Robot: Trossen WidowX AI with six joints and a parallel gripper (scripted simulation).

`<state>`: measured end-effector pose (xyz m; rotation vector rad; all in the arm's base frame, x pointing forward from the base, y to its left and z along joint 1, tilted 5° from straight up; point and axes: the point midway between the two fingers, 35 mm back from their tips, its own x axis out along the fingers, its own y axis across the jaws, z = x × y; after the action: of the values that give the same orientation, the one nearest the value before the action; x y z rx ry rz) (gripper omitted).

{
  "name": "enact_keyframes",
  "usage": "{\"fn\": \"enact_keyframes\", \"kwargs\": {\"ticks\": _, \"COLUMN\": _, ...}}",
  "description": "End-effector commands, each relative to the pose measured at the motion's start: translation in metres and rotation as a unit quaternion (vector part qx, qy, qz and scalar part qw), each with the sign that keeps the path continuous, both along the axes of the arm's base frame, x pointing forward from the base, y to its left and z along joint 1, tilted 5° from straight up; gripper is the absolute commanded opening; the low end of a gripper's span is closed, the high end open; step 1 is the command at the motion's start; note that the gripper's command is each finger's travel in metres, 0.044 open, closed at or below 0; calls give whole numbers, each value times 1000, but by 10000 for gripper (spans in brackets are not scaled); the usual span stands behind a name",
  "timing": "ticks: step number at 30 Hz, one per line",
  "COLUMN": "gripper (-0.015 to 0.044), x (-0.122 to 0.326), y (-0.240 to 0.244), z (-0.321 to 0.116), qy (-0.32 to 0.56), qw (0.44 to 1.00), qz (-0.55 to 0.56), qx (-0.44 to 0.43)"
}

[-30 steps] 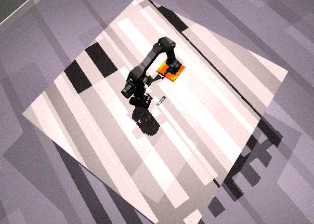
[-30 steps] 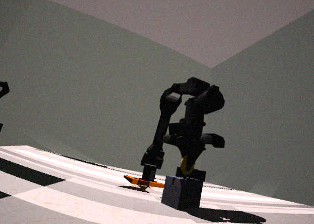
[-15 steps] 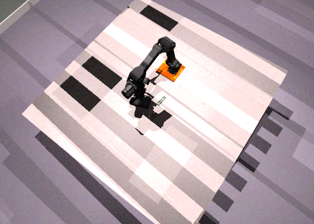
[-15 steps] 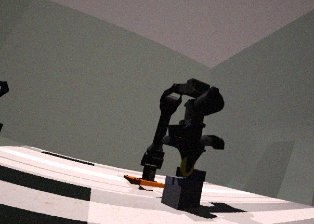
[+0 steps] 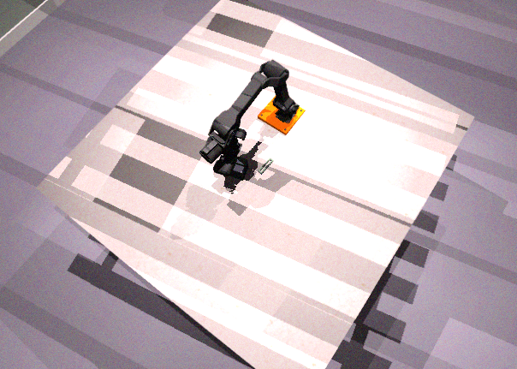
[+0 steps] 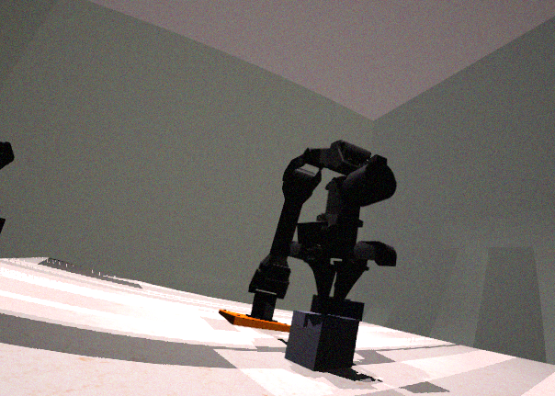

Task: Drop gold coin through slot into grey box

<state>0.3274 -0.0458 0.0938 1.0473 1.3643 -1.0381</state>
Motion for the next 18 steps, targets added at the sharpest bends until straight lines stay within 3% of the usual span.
{"fn": "enact_keyframes", "kwargs": {"ticks": 1, "gripper": 161, "x": 0, "y": 0, "z": 0, "qy": 0, "qw": 1000, "qz": 0, "qx": 0}}
{"fn": "enact_keyframes", "kwargs": {"ticks": 8, "gripper": 161, "x": 0, "y": 0, "z": 0, "qy": 0, "qw": 1000, "qz": 0, "qx": 0}}
{"fn": "enact_keyframes", "kwargs": {"ticks": 18, "gripper": 423, "x": 1, "y": -1, "z": 25, "qy": 1, "qw": 1000, "qz": 0, "qx": 0}}
